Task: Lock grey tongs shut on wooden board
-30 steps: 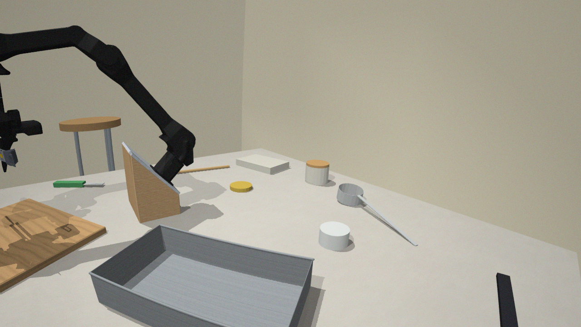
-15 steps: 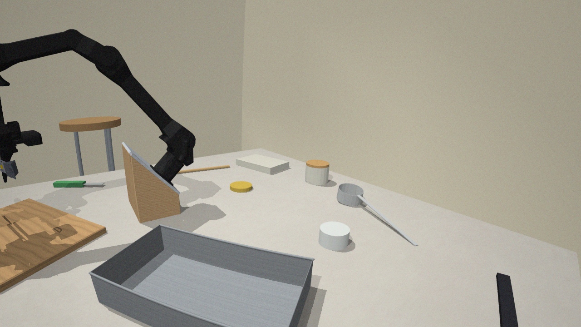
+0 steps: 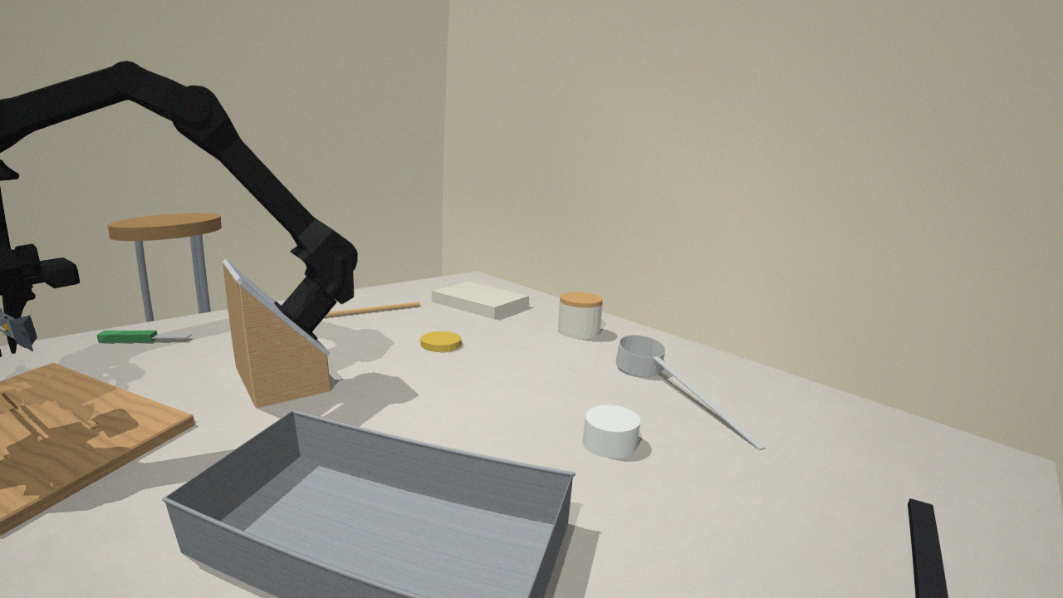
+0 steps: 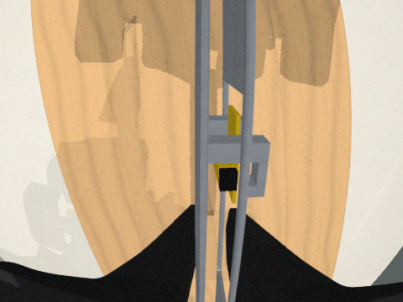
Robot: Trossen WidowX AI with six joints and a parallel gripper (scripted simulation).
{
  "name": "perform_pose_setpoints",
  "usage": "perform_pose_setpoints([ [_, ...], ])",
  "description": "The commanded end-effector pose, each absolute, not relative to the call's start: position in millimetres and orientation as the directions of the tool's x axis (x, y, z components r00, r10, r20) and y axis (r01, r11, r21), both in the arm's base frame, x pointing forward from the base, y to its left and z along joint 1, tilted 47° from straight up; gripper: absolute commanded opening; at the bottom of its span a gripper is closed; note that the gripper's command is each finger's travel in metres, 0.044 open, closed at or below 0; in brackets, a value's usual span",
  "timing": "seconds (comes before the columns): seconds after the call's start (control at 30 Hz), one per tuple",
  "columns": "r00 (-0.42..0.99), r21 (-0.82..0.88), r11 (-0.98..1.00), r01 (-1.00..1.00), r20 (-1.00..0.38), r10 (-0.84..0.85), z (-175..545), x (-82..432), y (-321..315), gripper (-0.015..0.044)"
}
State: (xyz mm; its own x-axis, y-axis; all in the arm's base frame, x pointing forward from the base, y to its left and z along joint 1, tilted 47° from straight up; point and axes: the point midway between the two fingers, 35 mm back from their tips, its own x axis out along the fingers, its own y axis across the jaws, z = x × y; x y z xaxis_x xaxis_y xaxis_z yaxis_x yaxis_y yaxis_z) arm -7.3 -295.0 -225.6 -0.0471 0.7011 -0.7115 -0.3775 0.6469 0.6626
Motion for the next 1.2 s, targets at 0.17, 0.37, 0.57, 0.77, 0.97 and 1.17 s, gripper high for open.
perform_pose_setpoints([
  [0.17,-0.050,0.662,0.643,-0.384,-0.711,0.702,-237,-9,-284,-0.0150],
  [0.37,-0.050,0.663,0.643,-0.384,-0.710,0.702,-243,-9,-276,-0.0150],
  [0.57,-0.051,0.663,0.643,-0.384,-0.710,0.702,-250,-10,-269,-0.0150],
  [0.77,-0.051,0.663,0.642,-0.384,-0.710,0.703,-256,-10,-261,-0.0150],
  [0.97,-0.051,0.664,0.642,-0.384,-0.710,0.703,-262,-10,-254,-0.0150],
  [1.17,-0.052,0.664,0.642,-0.384,-0.709,0.703,-266,-11,-248,-0.0150],
])
